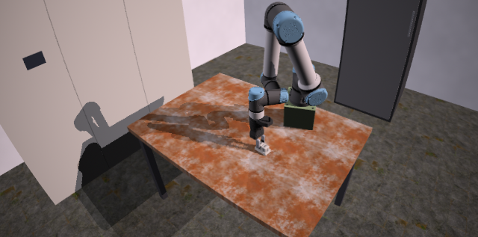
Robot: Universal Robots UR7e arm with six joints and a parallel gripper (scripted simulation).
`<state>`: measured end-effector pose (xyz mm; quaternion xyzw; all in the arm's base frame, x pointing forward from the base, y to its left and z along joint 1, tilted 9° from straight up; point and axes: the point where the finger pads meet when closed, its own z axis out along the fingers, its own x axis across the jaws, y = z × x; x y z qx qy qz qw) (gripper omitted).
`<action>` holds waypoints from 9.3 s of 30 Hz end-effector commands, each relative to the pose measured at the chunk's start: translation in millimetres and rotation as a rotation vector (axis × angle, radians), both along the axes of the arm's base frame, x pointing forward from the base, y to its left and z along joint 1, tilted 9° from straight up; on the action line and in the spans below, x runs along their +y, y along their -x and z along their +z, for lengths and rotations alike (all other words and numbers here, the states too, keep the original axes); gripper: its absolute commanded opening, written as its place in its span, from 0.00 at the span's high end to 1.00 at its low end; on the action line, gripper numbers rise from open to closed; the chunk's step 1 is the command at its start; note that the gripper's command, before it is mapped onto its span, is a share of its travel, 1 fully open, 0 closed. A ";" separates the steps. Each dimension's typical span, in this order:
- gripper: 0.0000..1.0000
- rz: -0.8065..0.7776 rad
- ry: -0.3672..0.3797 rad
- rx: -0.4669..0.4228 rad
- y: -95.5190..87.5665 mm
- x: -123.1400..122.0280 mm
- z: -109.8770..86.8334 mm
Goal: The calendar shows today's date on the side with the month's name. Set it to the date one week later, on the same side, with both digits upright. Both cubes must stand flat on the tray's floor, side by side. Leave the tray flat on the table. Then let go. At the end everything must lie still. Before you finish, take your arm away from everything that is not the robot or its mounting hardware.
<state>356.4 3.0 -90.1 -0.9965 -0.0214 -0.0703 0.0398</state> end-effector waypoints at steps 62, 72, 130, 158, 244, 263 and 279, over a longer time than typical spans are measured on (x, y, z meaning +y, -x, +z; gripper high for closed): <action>0.16 0.000 0.001 -0.001 -0.3 -0.2 0.1; 0.10 0.000 0.001 -0.001 -0.3 -0.2 0.1; 0.10 0.000 0.001 -0.001 12.1 -7.5 88.3; 0.00 0.000 0.001 -0.001 12.2 -7.5 89.0; 0.00 0.000 0.001 -0.001 22.3 -13.4 160.0; 0.00 0.000 0.001 -0.001 22.3 -13.4 160.0; 0.00 0.000 0.001 -0.001 22.3 -13.4 160.0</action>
